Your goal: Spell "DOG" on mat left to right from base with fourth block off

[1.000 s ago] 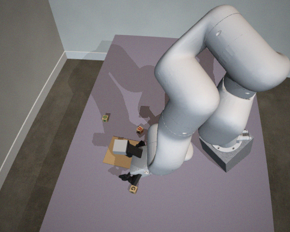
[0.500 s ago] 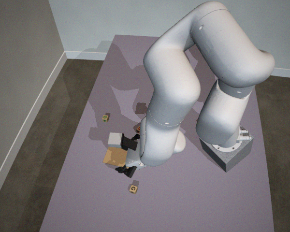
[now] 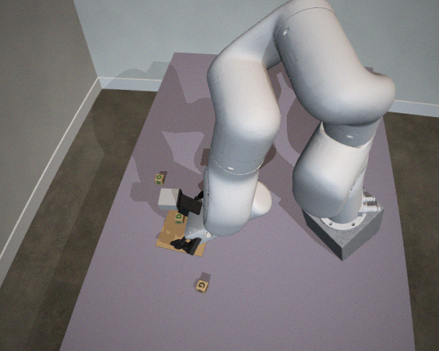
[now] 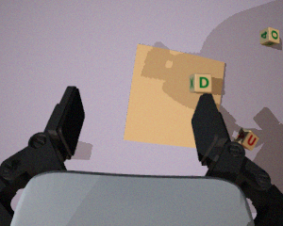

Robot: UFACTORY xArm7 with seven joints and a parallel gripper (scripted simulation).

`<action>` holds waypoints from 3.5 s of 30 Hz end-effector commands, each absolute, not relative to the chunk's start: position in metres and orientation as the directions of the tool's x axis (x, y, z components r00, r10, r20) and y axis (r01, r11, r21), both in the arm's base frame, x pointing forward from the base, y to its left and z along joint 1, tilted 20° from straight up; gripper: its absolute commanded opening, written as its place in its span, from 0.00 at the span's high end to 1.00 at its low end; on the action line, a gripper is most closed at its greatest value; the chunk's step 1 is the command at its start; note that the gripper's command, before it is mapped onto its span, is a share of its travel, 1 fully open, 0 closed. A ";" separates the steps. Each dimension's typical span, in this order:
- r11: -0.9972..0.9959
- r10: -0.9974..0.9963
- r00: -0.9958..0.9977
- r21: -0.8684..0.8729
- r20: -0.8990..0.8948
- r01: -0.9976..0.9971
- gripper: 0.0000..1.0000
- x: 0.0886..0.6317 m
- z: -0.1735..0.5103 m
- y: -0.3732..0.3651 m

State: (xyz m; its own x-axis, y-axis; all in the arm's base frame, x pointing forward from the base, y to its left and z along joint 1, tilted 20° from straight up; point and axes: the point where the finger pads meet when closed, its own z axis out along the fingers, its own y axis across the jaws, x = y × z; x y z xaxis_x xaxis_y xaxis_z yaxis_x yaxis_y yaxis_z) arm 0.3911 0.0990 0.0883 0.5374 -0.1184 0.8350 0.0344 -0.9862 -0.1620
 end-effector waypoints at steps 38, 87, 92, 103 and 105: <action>-0.976 -0.153 0.516 -0.210 0.843 0.053 0.00 0.425 0.086 0.027; -0.970 -0.176 0.488 -0.235 0.855 0.061 0.00 0.432 0.089 0.002; -0.970 -0.176 0.488 -0.235 0.855 0.061 0.00 0.432 0.089 0.002; -0.970 -0.176 0.488 -0.235 0.855 0.061 0.00 0.432 0.089 0.002; -0.970 -0.176 0.488 -0.235 0.855 0.061 0.00 0.432 0.089 0.002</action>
